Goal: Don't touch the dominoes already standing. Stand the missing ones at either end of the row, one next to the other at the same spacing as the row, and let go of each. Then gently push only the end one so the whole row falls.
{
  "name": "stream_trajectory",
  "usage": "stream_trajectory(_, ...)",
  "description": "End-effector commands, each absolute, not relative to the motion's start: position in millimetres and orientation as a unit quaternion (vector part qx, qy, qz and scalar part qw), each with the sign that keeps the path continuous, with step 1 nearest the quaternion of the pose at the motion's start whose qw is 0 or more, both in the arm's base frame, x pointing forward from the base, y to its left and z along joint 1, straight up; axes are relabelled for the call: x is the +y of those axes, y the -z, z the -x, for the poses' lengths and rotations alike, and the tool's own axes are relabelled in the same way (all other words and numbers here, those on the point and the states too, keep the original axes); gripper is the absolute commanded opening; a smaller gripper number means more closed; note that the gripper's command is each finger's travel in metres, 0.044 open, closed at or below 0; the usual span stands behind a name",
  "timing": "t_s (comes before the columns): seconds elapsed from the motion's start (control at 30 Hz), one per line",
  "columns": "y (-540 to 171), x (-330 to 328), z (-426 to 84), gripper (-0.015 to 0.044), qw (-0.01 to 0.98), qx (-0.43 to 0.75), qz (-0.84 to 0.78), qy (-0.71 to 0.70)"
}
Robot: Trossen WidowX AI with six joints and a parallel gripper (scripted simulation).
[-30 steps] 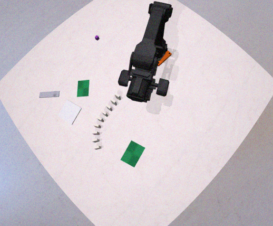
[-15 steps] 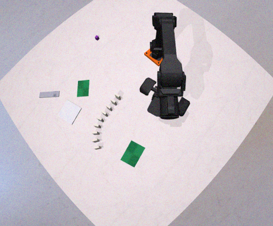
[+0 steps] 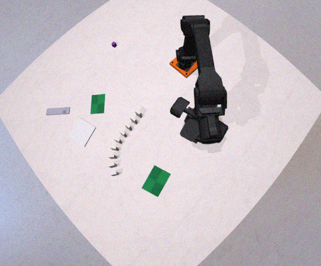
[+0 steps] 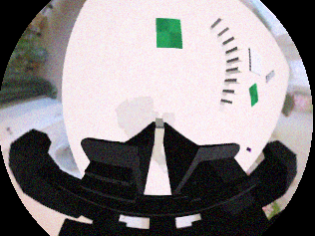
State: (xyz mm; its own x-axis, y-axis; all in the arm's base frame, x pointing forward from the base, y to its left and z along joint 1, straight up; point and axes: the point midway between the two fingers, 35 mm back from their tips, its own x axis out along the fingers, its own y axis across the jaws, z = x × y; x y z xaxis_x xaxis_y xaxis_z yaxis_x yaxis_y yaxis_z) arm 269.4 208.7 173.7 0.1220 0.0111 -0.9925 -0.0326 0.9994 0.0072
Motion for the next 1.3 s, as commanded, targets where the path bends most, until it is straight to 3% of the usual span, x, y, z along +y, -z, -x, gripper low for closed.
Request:
stream_trajectory(0.0, -166, 216, -276, 0.0027, 0.776, 0.629, 0.027, -0.027)
stream_trajectory(1.27, -138, 261, -296, 0.0027, 0.943, 0.311, 0.090, -0.074)
